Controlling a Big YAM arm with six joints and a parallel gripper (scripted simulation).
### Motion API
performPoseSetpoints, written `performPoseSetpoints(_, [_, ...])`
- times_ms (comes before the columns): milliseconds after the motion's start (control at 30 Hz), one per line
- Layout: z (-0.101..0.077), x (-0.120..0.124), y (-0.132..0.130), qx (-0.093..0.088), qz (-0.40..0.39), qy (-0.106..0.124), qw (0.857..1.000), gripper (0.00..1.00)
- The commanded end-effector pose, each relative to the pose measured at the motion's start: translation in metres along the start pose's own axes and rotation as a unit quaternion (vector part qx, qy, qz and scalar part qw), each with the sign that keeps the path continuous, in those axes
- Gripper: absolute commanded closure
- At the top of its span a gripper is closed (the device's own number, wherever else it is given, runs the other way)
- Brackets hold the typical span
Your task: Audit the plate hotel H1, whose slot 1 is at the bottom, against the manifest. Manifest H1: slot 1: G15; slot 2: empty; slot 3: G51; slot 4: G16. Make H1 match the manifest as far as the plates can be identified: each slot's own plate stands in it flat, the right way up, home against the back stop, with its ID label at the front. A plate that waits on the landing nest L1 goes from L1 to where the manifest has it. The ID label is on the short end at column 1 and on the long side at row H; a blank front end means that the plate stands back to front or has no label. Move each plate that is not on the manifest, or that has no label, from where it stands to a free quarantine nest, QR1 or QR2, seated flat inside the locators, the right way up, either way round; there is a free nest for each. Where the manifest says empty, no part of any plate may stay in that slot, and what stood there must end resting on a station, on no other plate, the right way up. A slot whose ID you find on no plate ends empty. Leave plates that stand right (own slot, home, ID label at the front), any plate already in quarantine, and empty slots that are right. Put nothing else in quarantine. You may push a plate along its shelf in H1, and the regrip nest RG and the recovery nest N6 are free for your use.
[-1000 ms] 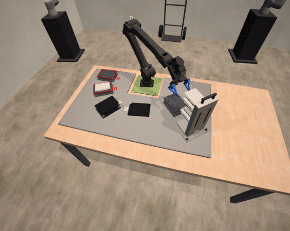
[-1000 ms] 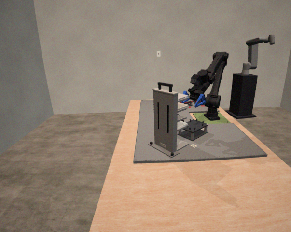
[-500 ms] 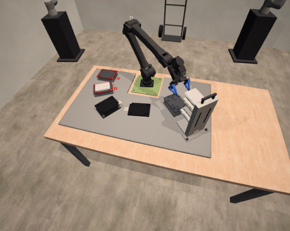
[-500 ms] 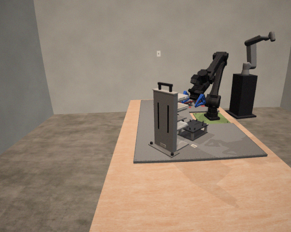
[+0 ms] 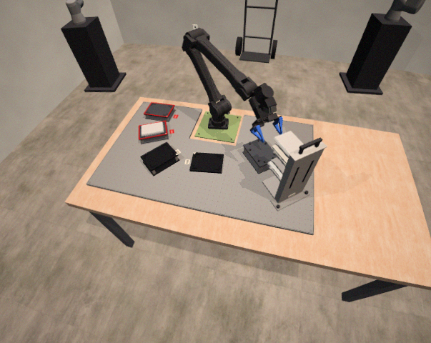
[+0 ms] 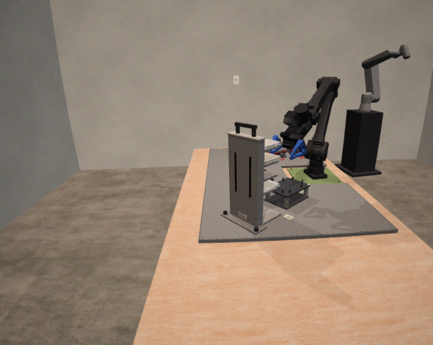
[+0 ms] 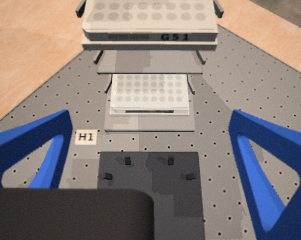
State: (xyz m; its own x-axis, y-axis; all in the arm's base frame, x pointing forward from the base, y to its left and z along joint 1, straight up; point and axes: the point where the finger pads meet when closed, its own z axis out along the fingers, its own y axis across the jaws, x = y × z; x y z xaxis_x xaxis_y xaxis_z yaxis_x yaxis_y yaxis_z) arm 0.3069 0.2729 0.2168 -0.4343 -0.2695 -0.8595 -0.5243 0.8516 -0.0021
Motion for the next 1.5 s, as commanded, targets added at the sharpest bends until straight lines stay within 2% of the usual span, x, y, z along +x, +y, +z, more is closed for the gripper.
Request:
performPoseSetpoints(0, [-0.008,-0.059,0.002,-0.004,0.012,-0.054,0.998,0.00])
performPoseSetpoints(967, [-0.008,-0.059,0.002,-0.004,0.012,-0.054,0.998,0.00])
performPoseSetpoints(1000, [-0.016,-0.062,0.003,-0.007,0.014,-0.061,0.998,0.00])
performPoseSetpoints(1067, [-0.019,-0.053,0.007,-0.010,0.012,-0.049,0.999,0.00])
performPoseSetpoints(1133, [-0.016,-0.020,0.005,-0.006,0.008,-0.023,1.000,0.00])
performPoseSetpoints(1200, [-0.016,-0.020,0.005,-0.006,0.008,-0.023,1.000,0.00])
performPoseSetpoints(1233, [-0.013,-0.010,0.004,-0.005,0.005,-0.015,1.000,0.00])
performPoseSetpoints(1467, [-0.025,-0.005,0.004,-0.005,0.007,-0.017,1.000,0.00])
